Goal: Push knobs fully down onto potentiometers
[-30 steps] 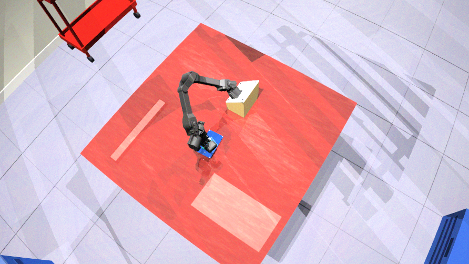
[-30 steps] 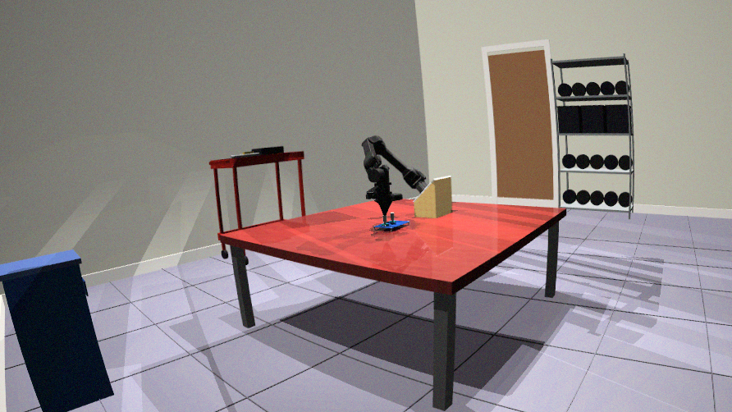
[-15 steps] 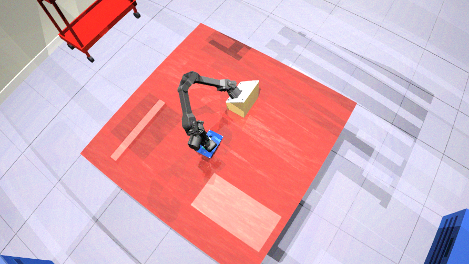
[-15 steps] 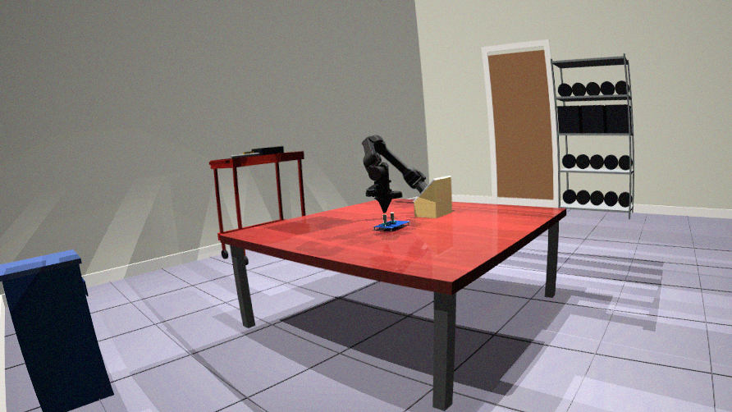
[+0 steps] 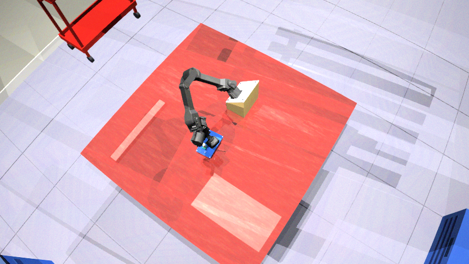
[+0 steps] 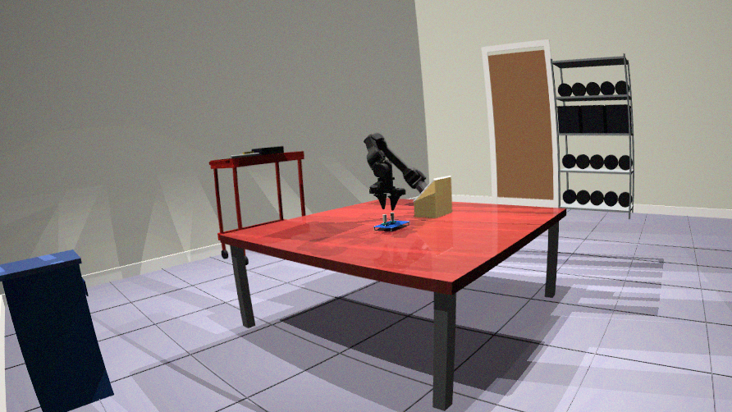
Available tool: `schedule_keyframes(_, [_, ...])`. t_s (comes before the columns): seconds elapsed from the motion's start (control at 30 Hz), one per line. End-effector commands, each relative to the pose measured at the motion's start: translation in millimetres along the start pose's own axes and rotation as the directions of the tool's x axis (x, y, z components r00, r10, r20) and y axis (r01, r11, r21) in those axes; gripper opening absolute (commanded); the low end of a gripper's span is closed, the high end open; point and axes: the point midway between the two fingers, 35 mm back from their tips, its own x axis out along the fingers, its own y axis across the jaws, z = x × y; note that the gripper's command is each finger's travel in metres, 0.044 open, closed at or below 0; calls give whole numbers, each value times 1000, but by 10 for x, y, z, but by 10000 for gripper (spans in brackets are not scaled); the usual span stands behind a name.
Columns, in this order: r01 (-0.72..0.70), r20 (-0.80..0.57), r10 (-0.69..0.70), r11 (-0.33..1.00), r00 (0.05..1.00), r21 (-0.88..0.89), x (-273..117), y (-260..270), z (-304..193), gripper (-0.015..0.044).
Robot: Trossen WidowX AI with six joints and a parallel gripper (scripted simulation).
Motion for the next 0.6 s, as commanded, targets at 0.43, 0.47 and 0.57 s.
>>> schedule_keyframes(0.43, [-3,-8,3,1000,1000,-11,-170,-255,-1510,440])
schedule_keyframes(0.47, [-3,-8,3,1000,1000,-11,-170,-255,-1510,440])
schedule_keyframes(0.57, [-3,-8,3,1000,1000,-11,-170,-255,-1510,440])
